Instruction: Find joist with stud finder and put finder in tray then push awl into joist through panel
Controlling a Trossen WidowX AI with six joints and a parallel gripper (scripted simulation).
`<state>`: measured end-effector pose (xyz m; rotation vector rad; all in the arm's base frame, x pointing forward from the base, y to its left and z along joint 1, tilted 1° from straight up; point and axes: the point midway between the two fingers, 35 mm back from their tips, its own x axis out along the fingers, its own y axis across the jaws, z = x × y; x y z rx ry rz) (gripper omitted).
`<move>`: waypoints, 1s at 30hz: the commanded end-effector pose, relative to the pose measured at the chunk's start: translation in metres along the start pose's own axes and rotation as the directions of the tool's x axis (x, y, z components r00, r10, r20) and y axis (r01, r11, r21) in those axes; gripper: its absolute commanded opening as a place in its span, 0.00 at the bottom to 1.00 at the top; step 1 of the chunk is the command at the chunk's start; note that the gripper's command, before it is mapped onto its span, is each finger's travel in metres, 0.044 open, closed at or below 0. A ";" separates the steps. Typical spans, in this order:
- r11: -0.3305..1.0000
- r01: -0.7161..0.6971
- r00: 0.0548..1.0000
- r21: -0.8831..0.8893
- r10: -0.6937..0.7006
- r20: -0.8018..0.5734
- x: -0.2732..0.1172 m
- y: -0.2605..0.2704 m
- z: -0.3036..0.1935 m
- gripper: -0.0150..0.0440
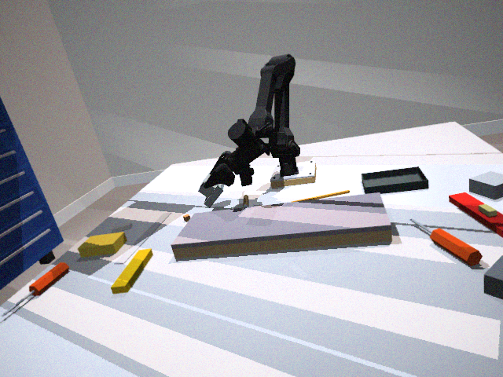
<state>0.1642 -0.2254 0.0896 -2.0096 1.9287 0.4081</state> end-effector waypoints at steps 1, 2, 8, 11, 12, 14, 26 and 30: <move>1.000 -0.006 1.000 0.002 0.006 -0.018 -0.001 0.002 -0.005 0.25; 1.000 -0.006 1.000 0.002 0.006 -0.018 -0.001 0.002 -0.005 0.25; 1.000 -0.005 1.000 0.002 0.005 -0.015 0.001 0.002 0.000 0.25; 1.000 -0.005 1.000 0.001 0.005 -0.014 0.003 0.001 0.003 0.25; 1.000 -0.005 1.000 0.001 0.005 -0.014 0.003 0.001 0.004 0.25; 1.000 -0.004 1.000 0.001 0.004 -0.013 0.004 0.001 0.005 0.25; 1.000 -0.003 1.000 0.000 0.003 -0.007 0.009 0.001 0.017 0.25; 1.000 -0.002 1.000 0.000 0.002 -0.005 0.010 0.001 0.020 0.25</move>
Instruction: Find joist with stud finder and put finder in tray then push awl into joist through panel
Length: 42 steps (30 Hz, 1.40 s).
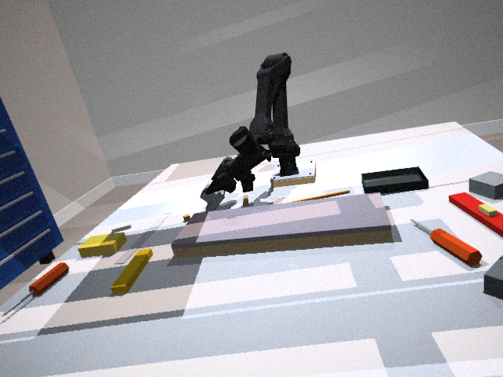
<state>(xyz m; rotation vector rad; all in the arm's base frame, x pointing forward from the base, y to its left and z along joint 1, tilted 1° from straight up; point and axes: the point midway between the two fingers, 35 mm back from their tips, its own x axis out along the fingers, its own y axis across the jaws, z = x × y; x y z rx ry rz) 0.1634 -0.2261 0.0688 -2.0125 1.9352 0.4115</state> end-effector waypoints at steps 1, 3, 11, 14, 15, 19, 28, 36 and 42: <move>1.000 0.001 1.000 0.006 -0.001 -0.001 0.001 0.000 0.003 0.25; 1.000 0.001 1.000 0.006 -0.001 0.000 0.002 0.000 0.005 0.25; 1.000 0.003 1.000 0.005 -0.003 0.003 0.005 0.001 0.012 0.25; 1.000 0.003 1.000 0.005 -0.003 0.004 0.005 0.001 0.013 0.34; 1.000 0.003 1.000 0.005 -0.003 0.004 0.005 0.001 0.013 0.39; 1.000 0.003 1.000 0.005 -0.003 0.004 0.005 0.001 0.013 0.57; 1.000 0.000 1.000 0.000 0.000 0.004 0.005 0.002 0.016 0.90; 1.000 0.000 1.000 -0.001 0.000 0.004 0.004 0.002 0.019 0.90; 1.000 0.000 1.000 -0.001 0.000 0.004 0.003 0.002 0.020 0.90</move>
